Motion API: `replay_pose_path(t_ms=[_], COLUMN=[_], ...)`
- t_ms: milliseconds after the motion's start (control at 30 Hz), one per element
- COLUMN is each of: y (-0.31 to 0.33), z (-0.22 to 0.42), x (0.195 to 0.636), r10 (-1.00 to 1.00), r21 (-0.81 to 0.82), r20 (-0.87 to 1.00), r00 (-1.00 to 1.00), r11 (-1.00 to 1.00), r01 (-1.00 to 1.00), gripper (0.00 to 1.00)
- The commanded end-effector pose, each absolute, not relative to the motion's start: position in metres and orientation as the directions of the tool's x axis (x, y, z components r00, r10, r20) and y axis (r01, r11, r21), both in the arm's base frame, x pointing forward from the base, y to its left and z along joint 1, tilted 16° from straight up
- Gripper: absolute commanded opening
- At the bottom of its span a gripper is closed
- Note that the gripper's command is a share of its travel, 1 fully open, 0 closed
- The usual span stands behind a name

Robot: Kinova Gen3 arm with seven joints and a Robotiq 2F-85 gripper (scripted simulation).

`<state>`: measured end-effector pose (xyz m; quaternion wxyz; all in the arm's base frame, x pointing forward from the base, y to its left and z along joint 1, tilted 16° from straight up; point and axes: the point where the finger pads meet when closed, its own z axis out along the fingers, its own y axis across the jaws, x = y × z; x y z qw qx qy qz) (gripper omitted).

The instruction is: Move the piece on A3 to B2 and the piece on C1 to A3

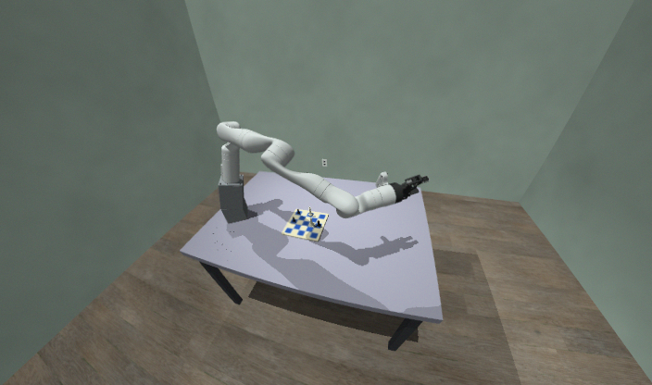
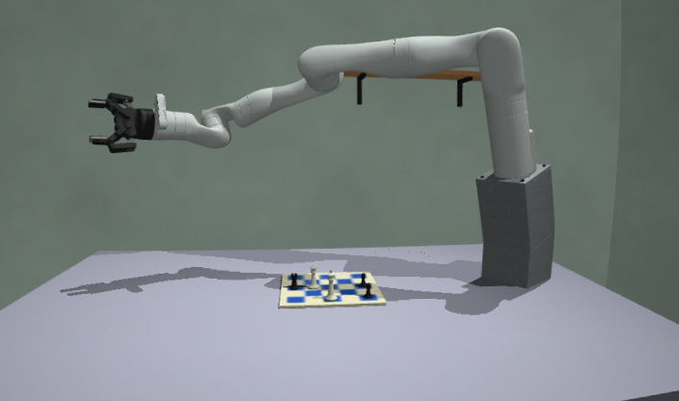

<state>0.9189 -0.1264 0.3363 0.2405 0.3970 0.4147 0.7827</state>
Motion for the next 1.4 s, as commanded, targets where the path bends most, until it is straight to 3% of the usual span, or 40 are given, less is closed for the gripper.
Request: replay_pose_path(t_ms=[0,800,1100,1367], y=[-0.127,-0.132,-0.153,-0.184], z=[0.339,0.327,0.275,0.171], x=[0.919,0.913,0.886,0.822], r10=[0.706,0.701,0.67,0.603], r21=[0.84,0.846,0.865,0.85], r20=[0.42,0.42,0.435,0.524], r00=[-0.57,-0.577,-0.602,-0.601], r11=[-0.54,-0.532,-0.496,-0.421], r01=[-0.05,-0.03,0.073,0.317], gripper=[1.0,1.0,1.0,1.0])
